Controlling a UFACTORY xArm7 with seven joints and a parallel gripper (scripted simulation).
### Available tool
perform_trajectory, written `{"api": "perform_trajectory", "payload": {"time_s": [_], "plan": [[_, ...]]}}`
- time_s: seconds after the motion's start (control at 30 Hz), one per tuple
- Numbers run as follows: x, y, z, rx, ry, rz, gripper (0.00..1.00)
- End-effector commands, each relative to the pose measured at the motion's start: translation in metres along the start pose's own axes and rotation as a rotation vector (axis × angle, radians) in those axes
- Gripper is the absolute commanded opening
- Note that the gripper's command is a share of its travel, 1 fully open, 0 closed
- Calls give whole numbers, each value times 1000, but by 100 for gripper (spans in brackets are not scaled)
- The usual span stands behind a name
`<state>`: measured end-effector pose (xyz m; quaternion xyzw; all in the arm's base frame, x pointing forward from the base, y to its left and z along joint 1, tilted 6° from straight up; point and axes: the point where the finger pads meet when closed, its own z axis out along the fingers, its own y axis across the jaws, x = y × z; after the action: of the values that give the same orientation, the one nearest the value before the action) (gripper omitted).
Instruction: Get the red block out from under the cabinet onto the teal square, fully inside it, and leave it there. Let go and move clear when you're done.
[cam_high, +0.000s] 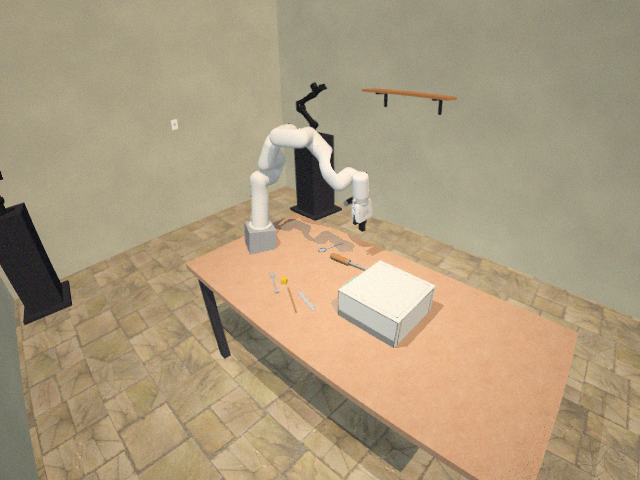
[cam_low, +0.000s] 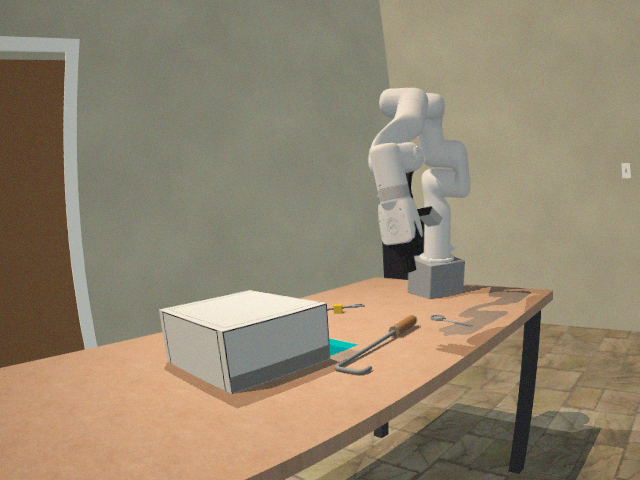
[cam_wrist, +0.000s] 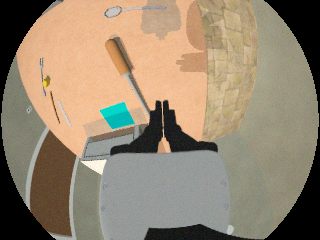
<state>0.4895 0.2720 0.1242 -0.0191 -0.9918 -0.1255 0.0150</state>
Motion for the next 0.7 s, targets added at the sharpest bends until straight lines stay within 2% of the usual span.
{"api": "perform_trajectory", "payload": {"time_s": [0.0, 0.03, 0.13, 0.23, 0.33, 0.67], "plan": [[19, -27, -1, 46, -43, -46, 0], [28, -41, 0, 72, -48, -70, 0], [28, -41, 0, 72, -48, -70, 0], [51, -69, 3, 124, -54, -122, 0], [58, -78, 4, 139, -56, -138, 0], [60, -81, 4, 144, -56, -144, 0]]}}
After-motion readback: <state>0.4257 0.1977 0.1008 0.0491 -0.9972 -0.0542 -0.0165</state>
